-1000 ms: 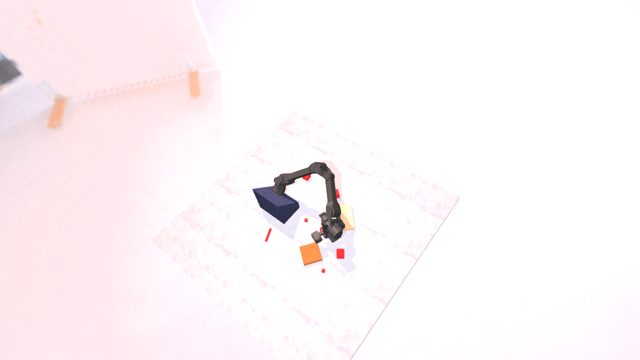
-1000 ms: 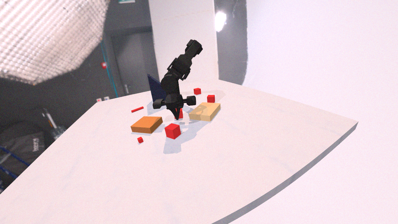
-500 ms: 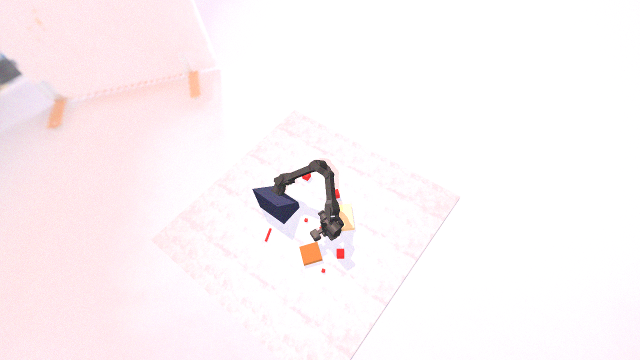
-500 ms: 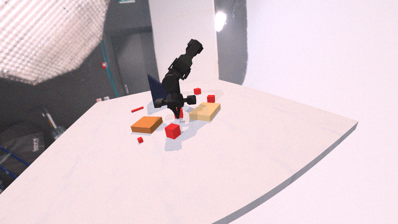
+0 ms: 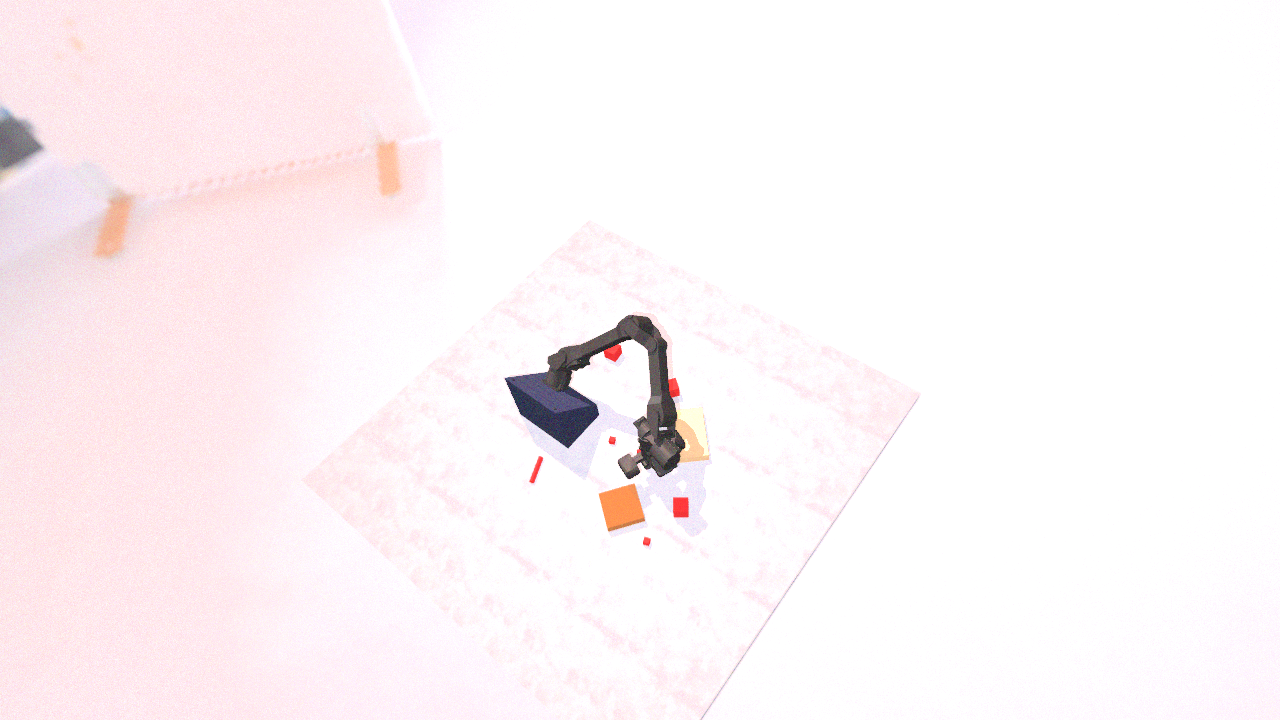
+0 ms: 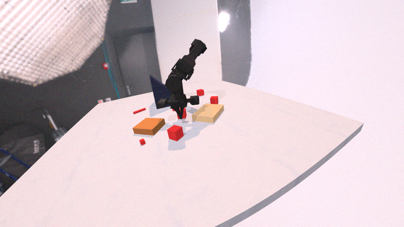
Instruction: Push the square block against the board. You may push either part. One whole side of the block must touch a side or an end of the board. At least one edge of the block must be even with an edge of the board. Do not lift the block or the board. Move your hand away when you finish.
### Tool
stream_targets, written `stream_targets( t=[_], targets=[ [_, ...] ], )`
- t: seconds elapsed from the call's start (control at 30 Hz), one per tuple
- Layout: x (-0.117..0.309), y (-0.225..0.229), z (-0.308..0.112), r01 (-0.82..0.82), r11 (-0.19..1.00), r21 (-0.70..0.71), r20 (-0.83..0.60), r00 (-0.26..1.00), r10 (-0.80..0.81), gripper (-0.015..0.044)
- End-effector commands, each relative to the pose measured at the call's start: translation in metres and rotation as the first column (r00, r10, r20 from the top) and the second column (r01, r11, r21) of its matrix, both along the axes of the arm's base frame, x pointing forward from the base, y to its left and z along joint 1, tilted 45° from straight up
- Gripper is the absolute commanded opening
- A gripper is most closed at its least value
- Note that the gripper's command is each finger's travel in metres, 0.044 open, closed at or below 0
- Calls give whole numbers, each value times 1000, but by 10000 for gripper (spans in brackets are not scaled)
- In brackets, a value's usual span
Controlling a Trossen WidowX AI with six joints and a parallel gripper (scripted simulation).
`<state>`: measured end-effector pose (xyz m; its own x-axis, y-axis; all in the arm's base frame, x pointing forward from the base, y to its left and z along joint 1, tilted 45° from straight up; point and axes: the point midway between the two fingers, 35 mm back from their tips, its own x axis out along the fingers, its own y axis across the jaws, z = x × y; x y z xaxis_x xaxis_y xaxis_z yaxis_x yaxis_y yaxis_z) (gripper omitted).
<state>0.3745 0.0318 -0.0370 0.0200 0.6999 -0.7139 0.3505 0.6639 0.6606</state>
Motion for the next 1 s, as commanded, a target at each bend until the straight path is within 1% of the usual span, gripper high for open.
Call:
stream_targets(
  t=[0.0,0.97],
  targets=[
    [-5,2,1,4,1000,6,-5,1000,-4,0],
    [-31,10,7,4,1000,7,-7,1000,-4,0]
  ],
)
